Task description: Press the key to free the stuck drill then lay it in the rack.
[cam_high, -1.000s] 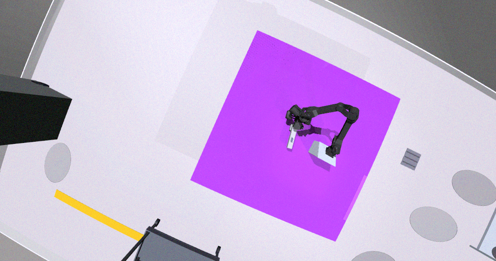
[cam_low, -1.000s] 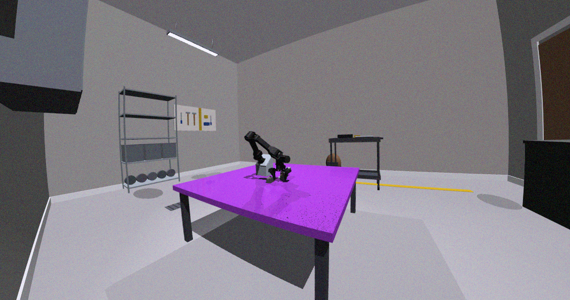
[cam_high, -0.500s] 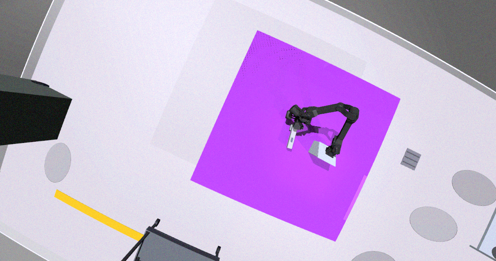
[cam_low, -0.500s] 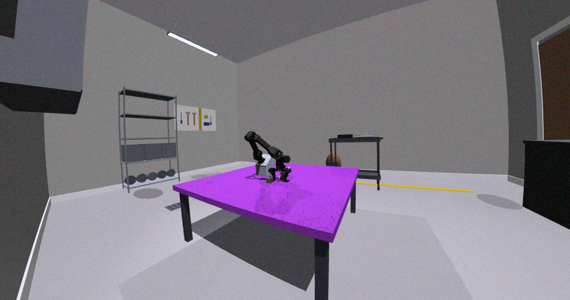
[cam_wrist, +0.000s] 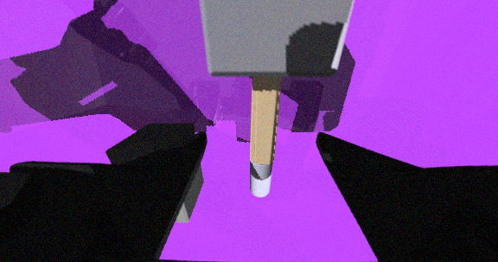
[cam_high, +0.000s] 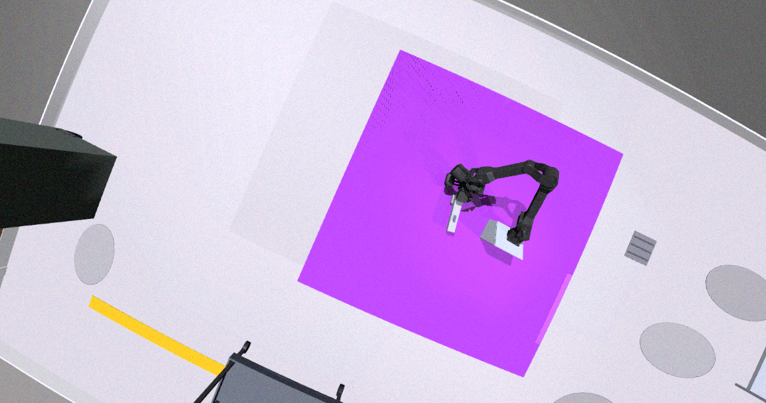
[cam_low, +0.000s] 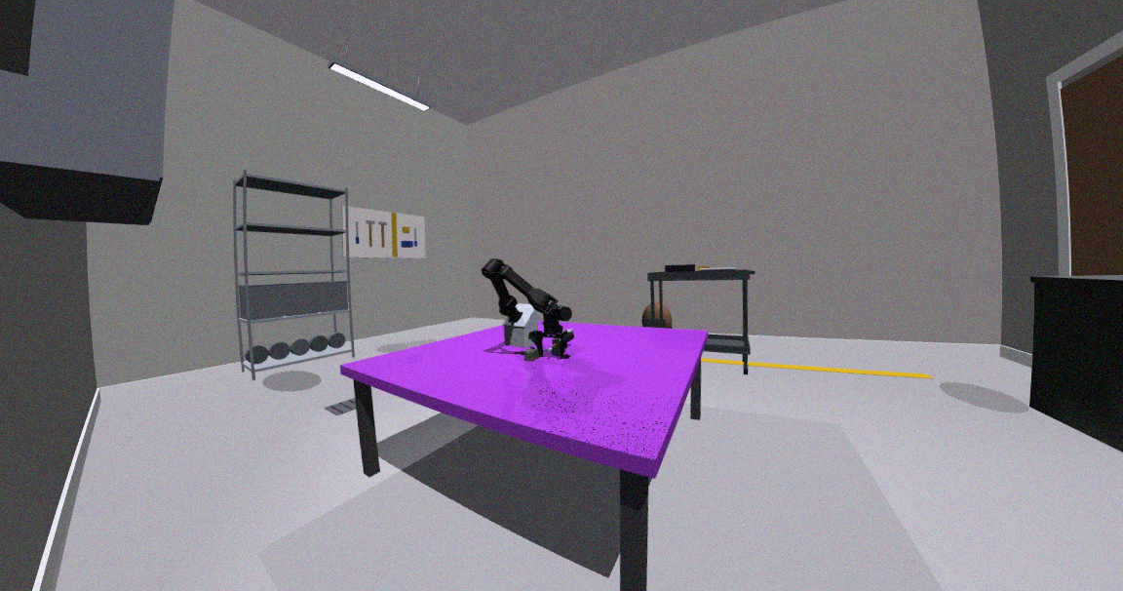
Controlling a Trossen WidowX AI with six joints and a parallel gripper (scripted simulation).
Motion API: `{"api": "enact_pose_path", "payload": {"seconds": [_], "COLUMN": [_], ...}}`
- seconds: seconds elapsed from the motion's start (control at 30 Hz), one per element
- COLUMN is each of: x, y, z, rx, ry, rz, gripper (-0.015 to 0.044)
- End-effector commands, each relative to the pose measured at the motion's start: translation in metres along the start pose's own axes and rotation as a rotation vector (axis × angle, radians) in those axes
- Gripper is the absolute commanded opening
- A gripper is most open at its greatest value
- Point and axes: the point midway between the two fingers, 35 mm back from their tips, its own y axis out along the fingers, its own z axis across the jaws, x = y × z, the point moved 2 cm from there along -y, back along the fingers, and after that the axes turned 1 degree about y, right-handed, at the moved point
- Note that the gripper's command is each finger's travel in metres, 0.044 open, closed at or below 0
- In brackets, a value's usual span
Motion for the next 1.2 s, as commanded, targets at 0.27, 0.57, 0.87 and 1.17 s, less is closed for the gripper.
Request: {"api": "enact_pose_path", "payload": {"seconds": [0.27, 0.57, 0.87, 1.17], "x": [0.0023, 0.0, 0.0, 0.0], "y": [0.0019, 0.0, 0.0, 0.0], "z": [0.0015, 0.0, 0.0, 0.0], "rx": [0.007, 0.0, 0.0, 0.0], "ry": [-0.003, 0.0, 0.0, 0.0], "rz": [-0.003, 0.0, 0.0, 0.0], "gripper": [0.044, 0.0387, 0.0151, 0.0013]}}
